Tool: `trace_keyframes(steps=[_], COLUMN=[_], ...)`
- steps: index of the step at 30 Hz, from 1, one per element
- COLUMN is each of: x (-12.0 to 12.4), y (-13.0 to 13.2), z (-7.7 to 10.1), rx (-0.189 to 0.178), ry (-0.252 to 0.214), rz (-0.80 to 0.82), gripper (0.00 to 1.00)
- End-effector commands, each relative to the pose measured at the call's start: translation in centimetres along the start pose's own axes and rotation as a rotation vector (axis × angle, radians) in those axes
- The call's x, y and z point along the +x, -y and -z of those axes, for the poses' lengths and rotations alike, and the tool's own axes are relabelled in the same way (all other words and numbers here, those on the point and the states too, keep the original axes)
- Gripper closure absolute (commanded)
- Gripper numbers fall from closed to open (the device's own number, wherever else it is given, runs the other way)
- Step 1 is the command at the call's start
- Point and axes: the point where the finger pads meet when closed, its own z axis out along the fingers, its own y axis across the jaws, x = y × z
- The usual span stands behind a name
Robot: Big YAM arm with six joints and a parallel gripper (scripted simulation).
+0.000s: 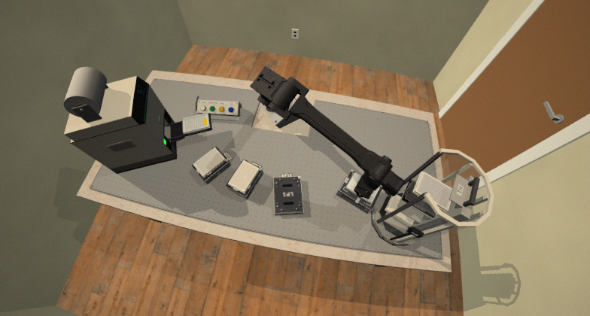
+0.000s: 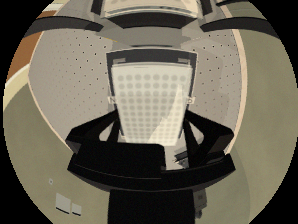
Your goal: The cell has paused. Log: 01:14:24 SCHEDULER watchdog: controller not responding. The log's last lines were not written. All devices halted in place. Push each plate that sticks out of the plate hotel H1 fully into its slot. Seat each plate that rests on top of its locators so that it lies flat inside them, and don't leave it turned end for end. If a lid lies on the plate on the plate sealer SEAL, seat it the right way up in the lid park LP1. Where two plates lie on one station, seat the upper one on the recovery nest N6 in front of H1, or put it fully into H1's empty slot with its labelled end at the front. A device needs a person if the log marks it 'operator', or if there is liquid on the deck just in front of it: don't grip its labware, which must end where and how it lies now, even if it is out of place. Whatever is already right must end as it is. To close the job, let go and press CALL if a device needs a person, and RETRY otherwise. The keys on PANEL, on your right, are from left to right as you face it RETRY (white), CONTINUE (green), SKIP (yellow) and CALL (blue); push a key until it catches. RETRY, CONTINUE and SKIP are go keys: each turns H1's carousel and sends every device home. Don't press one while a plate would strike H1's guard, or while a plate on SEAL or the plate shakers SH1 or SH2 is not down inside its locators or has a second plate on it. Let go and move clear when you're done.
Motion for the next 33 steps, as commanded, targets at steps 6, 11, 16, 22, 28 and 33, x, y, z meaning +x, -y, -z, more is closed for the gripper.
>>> trace_keyframes(steps=[6,11,16,22,28,33], x=[0.26,0.27,0.29,0.31,0.3,0.29], y=[0.57,0.57,0.56,0.55,0.56,0.57], z=[-2.06,-2.14,-2.22,-2.29,-2.39,-2.47], rx=[-0.001,-0.001,-0.001,-0.001,-0.001,-0.001], ry=[-0.02,-0.02,-0.02,-0.02,-0.02,-0.02], rz=[-0.008,-0.008,-0.008,-0.008,-0.008,-0.008], gripper=[0.18,0.18,0.18,0.18,0.18,0.18])
